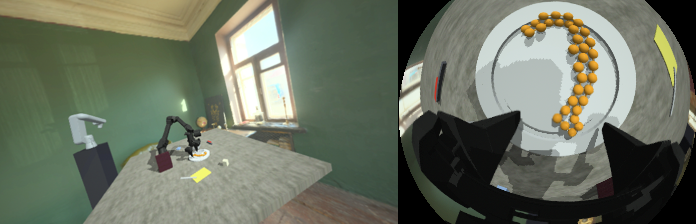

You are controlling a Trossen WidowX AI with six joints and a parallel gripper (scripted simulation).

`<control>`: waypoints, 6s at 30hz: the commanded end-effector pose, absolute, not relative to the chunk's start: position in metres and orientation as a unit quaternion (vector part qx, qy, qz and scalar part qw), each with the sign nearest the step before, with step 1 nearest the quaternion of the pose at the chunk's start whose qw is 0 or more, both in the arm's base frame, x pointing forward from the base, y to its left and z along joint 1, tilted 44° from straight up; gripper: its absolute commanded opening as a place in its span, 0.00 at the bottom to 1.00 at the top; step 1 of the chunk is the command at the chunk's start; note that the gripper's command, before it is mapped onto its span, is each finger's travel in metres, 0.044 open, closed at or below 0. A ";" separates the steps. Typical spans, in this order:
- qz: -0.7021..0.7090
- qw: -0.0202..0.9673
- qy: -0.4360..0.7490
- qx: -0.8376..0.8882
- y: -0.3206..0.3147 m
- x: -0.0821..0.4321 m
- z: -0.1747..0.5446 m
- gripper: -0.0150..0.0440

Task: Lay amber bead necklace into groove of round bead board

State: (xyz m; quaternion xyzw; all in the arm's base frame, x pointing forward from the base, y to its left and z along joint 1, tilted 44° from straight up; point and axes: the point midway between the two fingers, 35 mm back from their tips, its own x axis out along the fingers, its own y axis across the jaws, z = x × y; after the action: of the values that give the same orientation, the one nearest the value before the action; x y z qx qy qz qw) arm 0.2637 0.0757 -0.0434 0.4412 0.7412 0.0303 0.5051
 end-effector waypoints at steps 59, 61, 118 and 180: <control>0.027 0.502 0.741 0.445 0.077 0.270 -0.054 0.68; 0.028 0.506 0.741 0.441 0.076 0.271 -0.052 0.59; 0.028 0.506 0.741 0.441 0.076 0.271 -0.052 0.25; 0.027 0.502 0.741 0.445 0.075 0.280 -0.046 1.00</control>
State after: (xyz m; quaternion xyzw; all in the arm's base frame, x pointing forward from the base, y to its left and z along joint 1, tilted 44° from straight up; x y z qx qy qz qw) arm 0.2805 0.0746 -0.0462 0.4445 0.7409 0.0259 0.5028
